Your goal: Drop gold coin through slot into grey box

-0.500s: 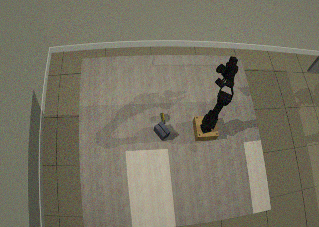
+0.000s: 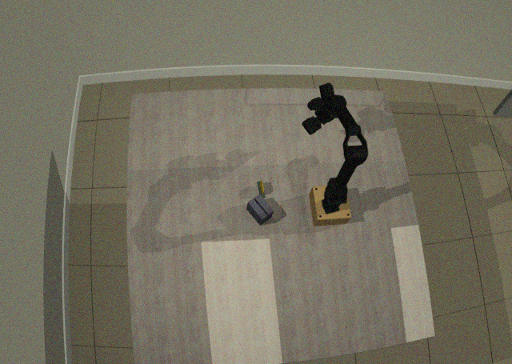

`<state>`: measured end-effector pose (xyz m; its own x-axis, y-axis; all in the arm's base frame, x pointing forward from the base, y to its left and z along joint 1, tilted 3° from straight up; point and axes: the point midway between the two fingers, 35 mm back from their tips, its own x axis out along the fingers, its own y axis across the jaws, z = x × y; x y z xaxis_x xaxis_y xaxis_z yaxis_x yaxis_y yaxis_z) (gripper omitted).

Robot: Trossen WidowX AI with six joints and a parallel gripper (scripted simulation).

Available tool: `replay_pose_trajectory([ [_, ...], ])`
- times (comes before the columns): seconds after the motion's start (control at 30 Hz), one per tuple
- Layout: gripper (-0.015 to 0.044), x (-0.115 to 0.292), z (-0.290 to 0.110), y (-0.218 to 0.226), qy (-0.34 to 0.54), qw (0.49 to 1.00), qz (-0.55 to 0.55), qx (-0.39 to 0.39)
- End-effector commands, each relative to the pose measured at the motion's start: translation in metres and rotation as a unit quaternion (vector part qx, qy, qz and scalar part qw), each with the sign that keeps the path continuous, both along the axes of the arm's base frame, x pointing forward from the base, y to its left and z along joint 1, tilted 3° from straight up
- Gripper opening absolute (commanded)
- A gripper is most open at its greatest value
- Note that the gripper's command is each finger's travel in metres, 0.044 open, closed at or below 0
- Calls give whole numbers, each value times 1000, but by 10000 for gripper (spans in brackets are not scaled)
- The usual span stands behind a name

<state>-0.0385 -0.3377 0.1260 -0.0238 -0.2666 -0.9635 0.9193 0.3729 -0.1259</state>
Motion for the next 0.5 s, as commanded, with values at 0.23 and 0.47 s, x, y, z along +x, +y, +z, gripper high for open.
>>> replay_pose_trajectory([
  [0.23,161,149,-26,41,-53,994,-70,72],
  [0.47,161,231,-38,105,-51,979,-167,103],
])
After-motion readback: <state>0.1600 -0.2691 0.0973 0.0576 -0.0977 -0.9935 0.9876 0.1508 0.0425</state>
